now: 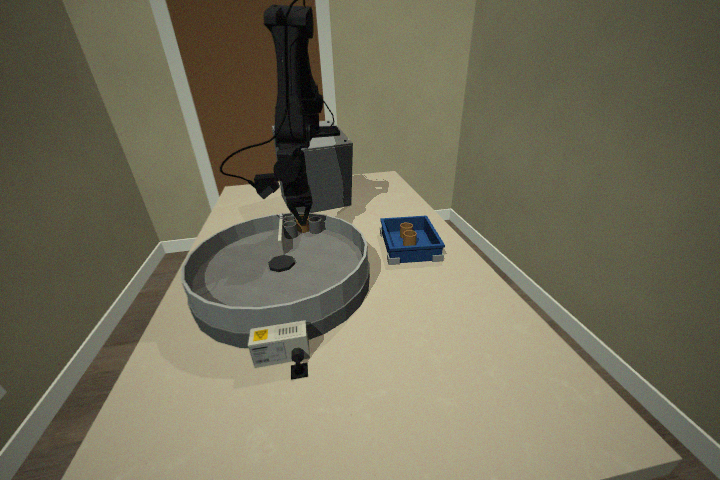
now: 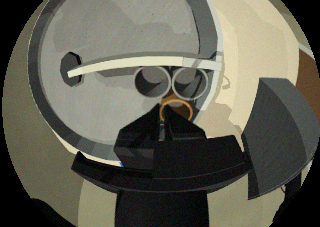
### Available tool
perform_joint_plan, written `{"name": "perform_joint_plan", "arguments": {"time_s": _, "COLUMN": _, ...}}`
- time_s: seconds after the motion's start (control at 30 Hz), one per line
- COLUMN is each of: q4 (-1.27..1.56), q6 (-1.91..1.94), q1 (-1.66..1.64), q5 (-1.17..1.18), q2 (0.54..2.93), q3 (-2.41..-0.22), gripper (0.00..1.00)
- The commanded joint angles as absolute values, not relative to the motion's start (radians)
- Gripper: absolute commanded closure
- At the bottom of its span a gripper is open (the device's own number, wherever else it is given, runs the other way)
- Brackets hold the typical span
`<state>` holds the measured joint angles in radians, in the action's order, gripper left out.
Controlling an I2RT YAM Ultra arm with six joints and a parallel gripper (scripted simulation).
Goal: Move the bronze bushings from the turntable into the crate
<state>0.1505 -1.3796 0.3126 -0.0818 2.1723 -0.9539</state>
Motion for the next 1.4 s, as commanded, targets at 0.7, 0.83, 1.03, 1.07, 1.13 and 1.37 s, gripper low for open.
{"name": "perform_joint_plan", "arguments": {"time_s": 0.7, "q4": 0.182, "q6": -1.377, "q1": 0.324, "q5": -0.066, "q2": 2.158, "q3": -0.934, "gripper": 1.00}}
{"name": "perform_joint_plan", "arguments": {"time_s": 0.83, "q4": 0.193, "q6": -1.374, "q1": 0.326, "q5": -0.066, "q2": 2.132, "q3": -0.931, "gripper": 1.00}}
{"name": "perform_joint_plan", "arguments": {"time_s": 1.03, "q4": 0.253, "q6": -1.367, "q1": 0.330, "q5": -0.067, "q2": 2.062, "q3": -0.922, "gripper": 1.00}}
{"name": "perform_joint_plan", "arguments": {"time_s": 1.07, "q4": 0.267, "q6": -1.366, "q1": 0.331, "q5": -0.067, "q2": 2.046, "q3": -0.920, "gripper": 1.00}}
{"name": "perform_joint_plan", "arguments": {"time_s": 1.13, "q4": 0.282, "q6": -1.365, "q1": 0.332, "q5": -0.067, "q2": 2.030, "q3": -0.919, "gripper": 1.00}}
{"name": "perform_joint_plan", "arguments": {"time_s": 1.37, "q4": 0.378, "q6": -1.358, "q1": 0.340, "q5": -0.071, "q2": 1.930, "q3": -0.957, "gripper": 1.00}}
